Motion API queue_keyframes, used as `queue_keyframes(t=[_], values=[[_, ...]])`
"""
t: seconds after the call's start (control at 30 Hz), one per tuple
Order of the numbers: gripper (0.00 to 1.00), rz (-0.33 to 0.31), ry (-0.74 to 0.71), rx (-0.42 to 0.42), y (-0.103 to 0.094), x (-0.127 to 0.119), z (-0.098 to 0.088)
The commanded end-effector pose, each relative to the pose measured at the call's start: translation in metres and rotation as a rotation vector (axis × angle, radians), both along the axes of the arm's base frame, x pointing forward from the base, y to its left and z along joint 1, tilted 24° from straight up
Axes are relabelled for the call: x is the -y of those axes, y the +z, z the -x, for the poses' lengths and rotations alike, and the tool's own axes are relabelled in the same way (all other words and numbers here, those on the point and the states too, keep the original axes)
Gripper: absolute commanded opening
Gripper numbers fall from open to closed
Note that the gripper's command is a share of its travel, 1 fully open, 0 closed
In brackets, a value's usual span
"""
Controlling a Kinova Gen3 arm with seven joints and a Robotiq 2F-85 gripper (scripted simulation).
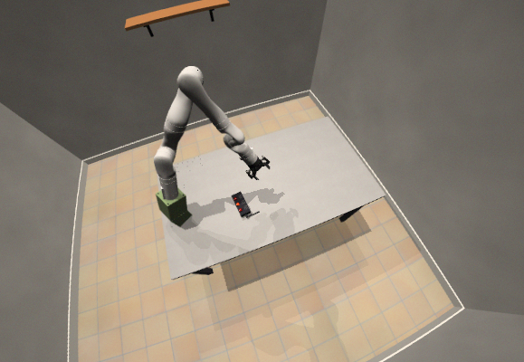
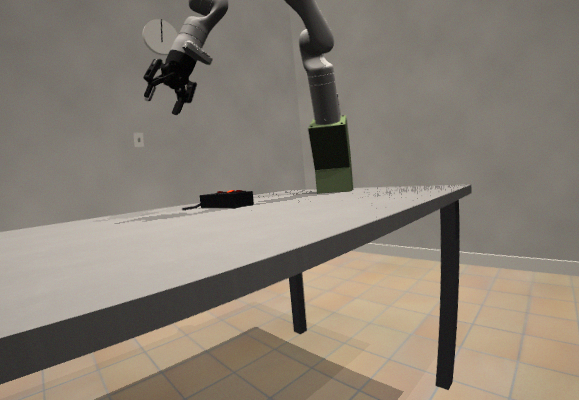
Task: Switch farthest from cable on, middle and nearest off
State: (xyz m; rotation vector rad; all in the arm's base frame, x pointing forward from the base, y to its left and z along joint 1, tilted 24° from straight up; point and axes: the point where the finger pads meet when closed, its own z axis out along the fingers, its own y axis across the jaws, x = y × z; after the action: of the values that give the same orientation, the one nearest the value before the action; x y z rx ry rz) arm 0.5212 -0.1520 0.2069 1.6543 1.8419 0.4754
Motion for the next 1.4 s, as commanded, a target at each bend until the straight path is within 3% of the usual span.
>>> queue_keyframes(t=[0.0,0.2,0.3,0.37,0.5,0.53,0.7,0.87,0.93,1.13,1.37], values=[[1.00,-0.016,-0.016,-0.019,-0.011,0.006,0.005],[1.00,-0.016,-0.016,-0.019,-0.011,0.006,0.005],[1.00,-0.143,-0.108,-0.074,-0.055,0.015,0.026],[1.00,-0.143,-0.108,-0.074,-0.055,0.015,0.026],[1.00,-0.297,-0.231,-0.138,-0.105,0.022,0.056],[1.00,-0.297,-0.231,-0.138,-0.105,0.022,0.056],[1.00,-0.460,-0.376,-0.201,-0.150,0.025,0.091],[1.00,-0.586,-0.498,-0.246,-0.181,0.025,0.119],[1.00,-0.586,-0.498,-0.246,-0.181,0.025,0.119],[1.00,-0.687,-0.602,-0.281,-0.202,0.022,0.142],[1.00,-0.744,-0.663,-0.299,-0.213,0.020,0.155]])
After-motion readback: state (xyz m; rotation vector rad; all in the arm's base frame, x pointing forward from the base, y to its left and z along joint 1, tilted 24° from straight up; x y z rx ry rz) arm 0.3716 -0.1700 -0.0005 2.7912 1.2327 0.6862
